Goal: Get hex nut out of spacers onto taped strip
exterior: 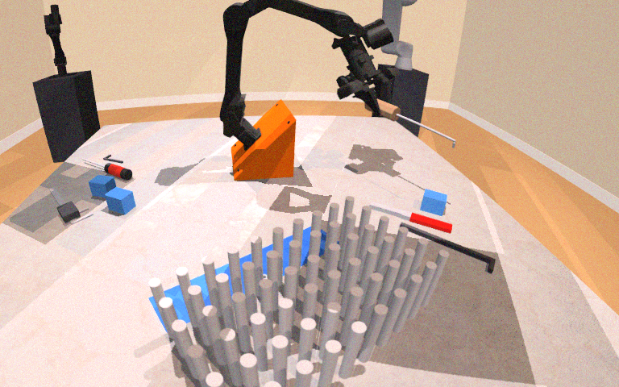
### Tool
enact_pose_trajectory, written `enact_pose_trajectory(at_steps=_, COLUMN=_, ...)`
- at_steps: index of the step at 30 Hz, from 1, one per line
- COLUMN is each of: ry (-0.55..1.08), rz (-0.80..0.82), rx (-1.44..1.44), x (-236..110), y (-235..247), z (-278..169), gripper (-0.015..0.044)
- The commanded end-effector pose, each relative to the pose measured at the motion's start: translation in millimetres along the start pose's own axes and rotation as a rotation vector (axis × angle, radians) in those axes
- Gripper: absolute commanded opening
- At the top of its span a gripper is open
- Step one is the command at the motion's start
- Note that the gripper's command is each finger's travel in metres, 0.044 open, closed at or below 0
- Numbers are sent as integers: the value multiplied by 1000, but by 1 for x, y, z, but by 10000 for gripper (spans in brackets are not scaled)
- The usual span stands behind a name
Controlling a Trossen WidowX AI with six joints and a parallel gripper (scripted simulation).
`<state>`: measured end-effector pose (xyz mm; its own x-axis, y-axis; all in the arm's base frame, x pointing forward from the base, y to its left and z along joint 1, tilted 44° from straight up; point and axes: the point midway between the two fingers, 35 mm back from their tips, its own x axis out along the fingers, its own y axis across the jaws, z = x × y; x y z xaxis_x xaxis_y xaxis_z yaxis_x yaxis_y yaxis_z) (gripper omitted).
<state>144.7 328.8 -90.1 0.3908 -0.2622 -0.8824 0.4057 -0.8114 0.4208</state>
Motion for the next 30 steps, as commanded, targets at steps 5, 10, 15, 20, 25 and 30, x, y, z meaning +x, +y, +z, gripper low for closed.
enact_pose_trajectory(at_steps=5, ry=6, rz=1, rx=-277, x=5, y=-20, z=12, gripper=0)
enact_pose_trajectory(at_steps=10, ry=5, rz=9, rx=-425, x=9, y=-28, z=21, gripper=0)
enact_pose_trajectory(at_steps=15, ry=5, rz=9, rx=-431, x=9, y=-28, z=21, gripper=0)
enact_pose_trajectory(at_steps=20, ry=5, rz=9, rx=-431, x=11, y=-28, z=22, gripper=0)
enact_pose_trajectory(at_steps=25, ry=5, rz=9, rx=-431, x=16, y=-28, z=24, gripper=0)
enact_pose_trajectory(at_steps=30, ry=5, rz=9, rx=-431, x=22, y=-27, z=26, gripper=0)
